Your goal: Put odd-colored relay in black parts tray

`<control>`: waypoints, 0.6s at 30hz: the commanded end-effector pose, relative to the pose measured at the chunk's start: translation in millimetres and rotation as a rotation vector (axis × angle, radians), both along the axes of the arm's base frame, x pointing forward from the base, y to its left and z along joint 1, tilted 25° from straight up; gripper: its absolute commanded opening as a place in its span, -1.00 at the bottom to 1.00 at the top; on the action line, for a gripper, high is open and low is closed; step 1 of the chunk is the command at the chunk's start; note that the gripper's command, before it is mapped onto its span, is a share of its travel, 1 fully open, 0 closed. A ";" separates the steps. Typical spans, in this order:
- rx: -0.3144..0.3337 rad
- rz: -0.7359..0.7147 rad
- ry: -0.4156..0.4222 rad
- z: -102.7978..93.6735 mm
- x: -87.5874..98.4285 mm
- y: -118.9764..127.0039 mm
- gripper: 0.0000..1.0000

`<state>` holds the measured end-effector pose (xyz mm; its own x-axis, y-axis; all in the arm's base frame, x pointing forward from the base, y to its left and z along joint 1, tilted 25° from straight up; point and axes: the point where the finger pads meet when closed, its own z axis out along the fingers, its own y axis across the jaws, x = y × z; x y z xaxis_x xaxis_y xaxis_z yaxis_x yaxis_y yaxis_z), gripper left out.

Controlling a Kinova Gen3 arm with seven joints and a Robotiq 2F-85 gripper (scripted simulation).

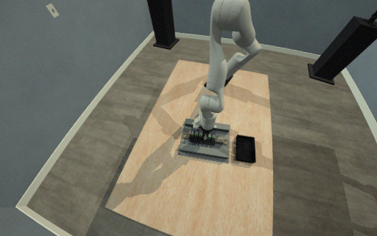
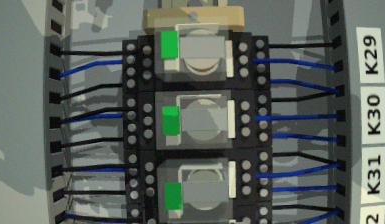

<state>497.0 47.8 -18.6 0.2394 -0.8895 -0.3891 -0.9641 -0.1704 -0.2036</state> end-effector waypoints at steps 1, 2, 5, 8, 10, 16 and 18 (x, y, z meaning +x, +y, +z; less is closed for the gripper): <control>0.001 -0.004 -0.010 0.6 0.4 -0.6 -1.00; 0.002 -0.006 -0.012 0.6 0.3 -0.7 -1.00; 0.004 -0.009 -0.020 0.7 0.1 -0.7 -1.00; 0.005 -0.009 -0.021 0.7 0.1 -0.7 -1.00; 0.005 -0.010 -0.023 0.7 0.0 -0.7 -1.00; 0.006 -0.012 -0.028 0.6 -0.1 -0.8 -1.00; 0.008 -0.015 -0.033 0.6 -0.3 -0.8 -1.00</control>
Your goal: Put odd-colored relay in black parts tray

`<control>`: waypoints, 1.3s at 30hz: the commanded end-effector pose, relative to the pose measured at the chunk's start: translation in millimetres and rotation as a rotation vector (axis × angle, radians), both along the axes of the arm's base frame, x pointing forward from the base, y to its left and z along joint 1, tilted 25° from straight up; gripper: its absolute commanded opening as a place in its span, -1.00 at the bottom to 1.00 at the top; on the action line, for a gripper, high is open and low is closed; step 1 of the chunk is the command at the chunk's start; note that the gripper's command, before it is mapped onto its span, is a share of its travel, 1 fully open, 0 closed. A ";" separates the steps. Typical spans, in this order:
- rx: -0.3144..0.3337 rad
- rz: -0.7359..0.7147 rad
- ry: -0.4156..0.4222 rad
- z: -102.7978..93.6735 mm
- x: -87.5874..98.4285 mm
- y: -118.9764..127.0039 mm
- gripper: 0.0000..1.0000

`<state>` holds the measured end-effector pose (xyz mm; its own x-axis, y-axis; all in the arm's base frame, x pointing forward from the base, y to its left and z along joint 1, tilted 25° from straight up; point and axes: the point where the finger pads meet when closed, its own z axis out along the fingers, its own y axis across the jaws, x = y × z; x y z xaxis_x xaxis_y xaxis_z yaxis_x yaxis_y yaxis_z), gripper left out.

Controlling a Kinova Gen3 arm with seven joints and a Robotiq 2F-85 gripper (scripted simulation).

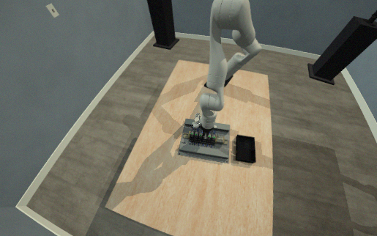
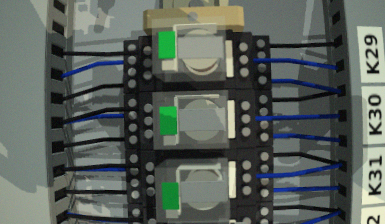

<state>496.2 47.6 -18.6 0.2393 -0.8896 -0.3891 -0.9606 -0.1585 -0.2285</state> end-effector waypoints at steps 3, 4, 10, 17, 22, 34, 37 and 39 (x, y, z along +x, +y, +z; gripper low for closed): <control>0.003 -0.007 -0.016 0.6 0.3 -0.7 -1.00; 0.004 -0.008 -0.018 0.6 0.2 -0.7 -1.00; 0.005 -0.009 -0.021 0.7 0.1 -0.7 -1.00; 0.007 -0.014 -0.031 0.6 -0.2 -0.8 -1.00; 0.010 -0.019 -0.043 0.6 -0.5 -0.8 -1.00; 0.008 -0.014 -0.033 0.7 -0.3 -0.8 -1.00; 0.005 -0.010 -0.023 0.8 0.0 -0.8 -1.00; 0.004 -0.009 -0.019 0.9 0.1 -0.8 -1.00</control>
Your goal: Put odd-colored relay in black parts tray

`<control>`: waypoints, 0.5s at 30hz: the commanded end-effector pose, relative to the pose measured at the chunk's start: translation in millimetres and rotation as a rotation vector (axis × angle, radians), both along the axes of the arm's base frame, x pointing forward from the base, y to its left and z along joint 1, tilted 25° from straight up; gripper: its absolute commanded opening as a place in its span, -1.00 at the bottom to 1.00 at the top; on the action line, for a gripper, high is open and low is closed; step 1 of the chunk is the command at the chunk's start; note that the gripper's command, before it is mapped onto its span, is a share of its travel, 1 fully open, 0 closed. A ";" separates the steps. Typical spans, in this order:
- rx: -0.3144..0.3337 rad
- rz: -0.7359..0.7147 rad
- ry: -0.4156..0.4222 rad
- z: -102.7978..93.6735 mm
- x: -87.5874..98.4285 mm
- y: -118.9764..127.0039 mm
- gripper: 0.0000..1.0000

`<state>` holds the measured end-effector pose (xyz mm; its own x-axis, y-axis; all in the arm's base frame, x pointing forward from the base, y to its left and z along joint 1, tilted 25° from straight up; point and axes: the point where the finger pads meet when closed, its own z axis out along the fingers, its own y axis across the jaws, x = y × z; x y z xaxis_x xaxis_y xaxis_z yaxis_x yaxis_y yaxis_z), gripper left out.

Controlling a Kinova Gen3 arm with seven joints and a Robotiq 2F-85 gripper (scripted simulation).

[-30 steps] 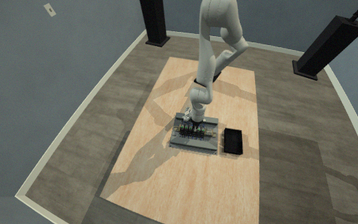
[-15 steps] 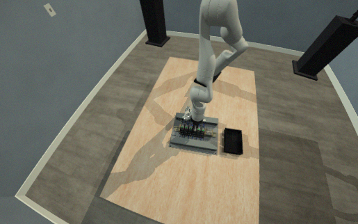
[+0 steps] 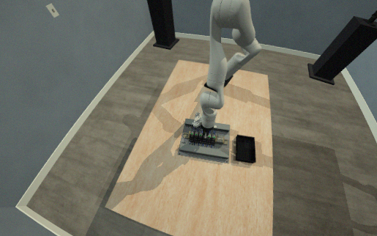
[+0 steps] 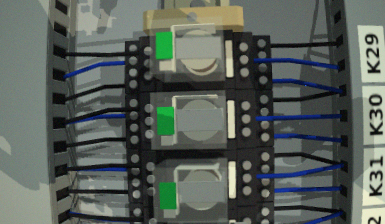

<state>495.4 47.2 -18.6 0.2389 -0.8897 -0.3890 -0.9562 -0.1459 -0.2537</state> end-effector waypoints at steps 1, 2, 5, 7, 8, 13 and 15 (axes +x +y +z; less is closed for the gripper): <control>-0.003 0.003 0.006 0.8 0.9 -0.5 -1.00; -0.003 0.003 0.006 0.8 0.9 -0.5 -1.00; -0.003 0.004 0.007 0.8 0.9 -0.5 -1.00; -0.003 0.004 0.008 0.8 0.9 -0.5 -1.00; -0.003 0.004 0.009 0.8 1.0 -0.5 -1.00; -0.006 0.009 0.021 0.9 1.3 -0.4 -1.00; -0.008 0.012 0.026 1.0 1.4 -0.4 -1.00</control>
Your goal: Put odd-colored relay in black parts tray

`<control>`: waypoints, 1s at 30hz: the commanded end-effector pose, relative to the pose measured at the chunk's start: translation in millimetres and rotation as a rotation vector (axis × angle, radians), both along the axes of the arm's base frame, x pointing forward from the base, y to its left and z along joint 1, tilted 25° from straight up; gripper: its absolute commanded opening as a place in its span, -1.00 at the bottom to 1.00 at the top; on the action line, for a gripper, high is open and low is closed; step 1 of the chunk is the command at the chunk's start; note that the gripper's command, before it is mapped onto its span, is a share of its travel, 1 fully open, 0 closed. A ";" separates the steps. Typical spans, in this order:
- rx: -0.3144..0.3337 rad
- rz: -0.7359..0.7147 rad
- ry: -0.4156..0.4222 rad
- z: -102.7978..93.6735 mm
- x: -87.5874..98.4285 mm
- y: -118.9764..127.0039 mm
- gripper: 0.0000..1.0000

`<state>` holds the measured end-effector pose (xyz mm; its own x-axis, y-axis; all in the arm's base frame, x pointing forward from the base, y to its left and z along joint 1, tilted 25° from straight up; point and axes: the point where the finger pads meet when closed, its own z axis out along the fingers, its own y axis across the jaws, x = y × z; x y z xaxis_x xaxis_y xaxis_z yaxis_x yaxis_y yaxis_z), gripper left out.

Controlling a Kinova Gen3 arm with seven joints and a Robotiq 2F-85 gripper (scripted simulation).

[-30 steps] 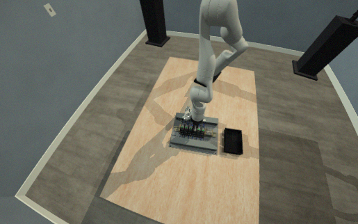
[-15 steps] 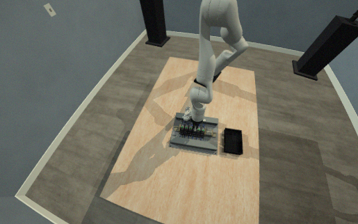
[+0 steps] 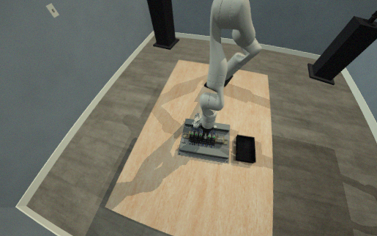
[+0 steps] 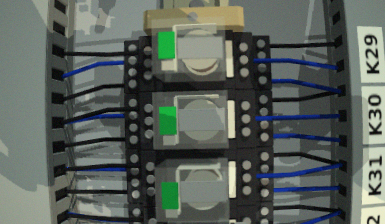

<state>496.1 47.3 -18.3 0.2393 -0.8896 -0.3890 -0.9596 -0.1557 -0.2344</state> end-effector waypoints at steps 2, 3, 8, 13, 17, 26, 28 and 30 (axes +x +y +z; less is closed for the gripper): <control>-0.004 0.004 0.010 0.8 0.9 -0.5 -1.00; -0.004 0.004 0.010 0.8 0.9 -0.5 -1.00; -0.004 0.005 0.011 0.8 1.0 -0.5 -1.00; -0.006 0.008 0.019 0.9 1.2 -0.5 -1.00; -0.009 0.013 0.030 1.0 1.5 -0.5 -1.00; -0.010 0.015 0.035 1.1 1.7 -0.5 -1.00; -0.011 0.016 0.038 1.1 1.7 -0.4 -1.00; -0.012 0.018 0.042 1.1 1.9 -0.4 -1.00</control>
